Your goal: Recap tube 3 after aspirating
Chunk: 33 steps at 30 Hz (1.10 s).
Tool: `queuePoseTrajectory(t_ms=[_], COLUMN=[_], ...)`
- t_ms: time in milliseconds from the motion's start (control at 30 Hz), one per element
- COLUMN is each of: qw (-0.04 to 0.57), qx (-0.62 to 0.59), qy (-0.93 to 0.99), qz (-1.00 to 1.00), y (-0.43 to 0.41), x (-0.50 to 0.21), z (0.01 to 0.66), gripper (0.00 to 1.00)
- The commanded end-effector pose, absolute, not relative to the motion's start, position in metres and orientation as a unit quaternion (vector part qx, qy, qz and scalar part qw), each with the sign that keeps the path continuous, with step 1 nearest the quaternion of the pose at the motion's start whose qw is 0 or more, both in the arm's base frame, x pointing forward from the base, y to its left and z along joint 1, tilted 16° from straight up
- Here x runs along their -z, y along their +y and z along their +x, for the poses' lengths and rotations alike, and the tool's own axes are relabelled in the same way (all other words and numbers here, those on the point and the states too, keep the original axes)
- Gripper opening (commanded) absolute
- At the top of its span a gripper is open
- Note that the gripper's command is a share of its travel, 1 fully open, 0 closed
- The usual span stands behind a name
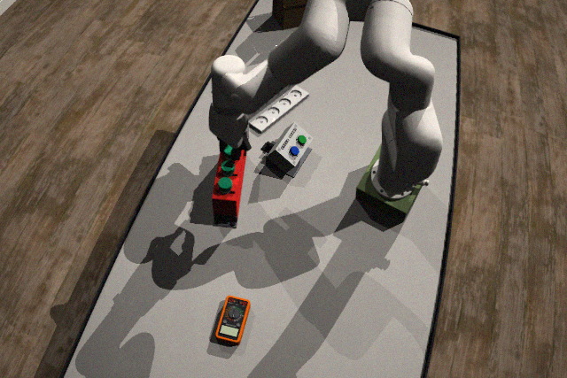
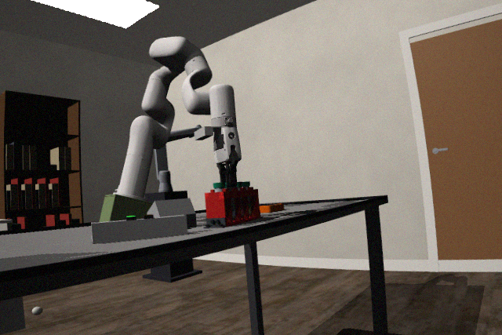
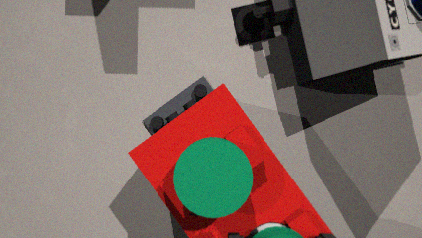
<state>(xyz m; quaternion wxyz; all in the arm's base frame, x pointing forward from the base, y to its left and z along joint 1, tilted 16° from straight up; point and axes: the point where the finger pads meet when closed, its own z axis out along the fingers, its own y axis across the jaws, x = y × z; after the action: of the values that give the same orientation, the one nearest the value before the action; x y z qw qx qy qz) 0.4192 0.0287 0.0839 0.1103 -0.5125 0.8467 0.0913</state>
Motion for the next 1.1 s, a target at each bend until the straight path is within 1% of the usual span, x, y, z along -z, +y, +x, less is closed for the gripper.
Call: queuePoseTrajectory(t_ms=[0,400,833,967,1067], qw=[0.11,0.11,0.111,0.111,0.121], qx=[-0.09,-0.09,-0.09,-0.09,-0.076], qy=[0.848,0.848,0.848,0.848,0.778], qz=[-0.51,-0.51,-0.51,-0.51,-0.612], y=[0.027,0.026,0.015,0.015,0.039], x=[-0.085,-0.091,-0.129,-0.13,-0.136], z=[0.42,0.42,0.416,0.416,0.412], gripper=[0.46,0.46,0.46,0.46,0.46])
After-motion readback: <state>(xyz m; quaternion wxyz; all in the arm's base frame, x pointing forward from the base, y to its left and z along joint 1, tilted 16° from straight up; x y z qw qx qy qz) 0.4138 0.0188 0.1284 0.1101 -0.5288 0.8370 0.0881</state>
